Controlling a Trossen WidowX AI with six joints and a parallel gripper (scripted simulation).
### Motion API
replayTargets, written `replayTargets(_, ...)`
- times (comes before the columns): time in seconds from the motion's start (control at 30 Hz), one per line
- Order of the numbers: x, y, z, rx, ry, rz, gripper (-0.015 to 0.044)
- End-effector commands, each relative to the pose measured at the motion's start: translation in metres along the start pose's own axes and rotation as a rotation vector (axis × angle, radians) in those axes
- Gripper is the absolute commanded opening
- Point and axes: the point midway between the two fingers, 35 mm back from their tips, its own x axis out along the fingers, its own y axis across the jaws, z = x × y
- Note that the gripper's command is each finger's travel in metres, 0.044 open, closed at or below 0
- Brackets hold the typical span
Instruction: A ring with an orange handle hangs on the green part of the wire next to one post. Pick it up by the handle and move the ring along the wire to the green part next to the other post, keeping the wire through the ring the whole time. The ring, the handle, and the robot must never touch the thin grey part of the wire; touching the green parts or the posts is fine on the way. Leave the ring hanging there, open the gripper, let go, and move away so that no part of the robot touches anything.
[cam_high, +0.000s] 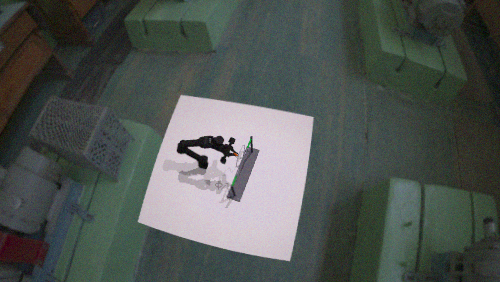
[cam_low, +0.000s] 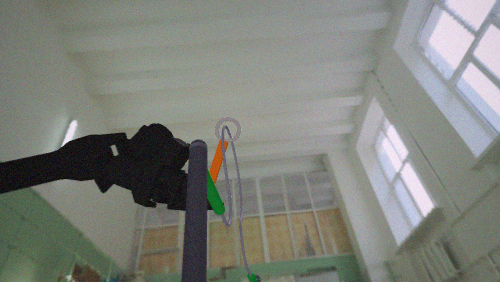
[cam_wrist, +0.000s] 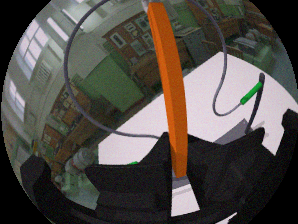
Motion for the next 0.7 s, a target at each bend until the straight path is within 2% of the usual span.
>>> replayTargets(0.0, -0.0017, -0.0003, 0.0026, -0.053, -0.015, -0.023, -0.0150)
replayTargets(0.67, -0.0011, -0.0082, 0.0037, -0.279, -0.047, -0.142, -0.0150)
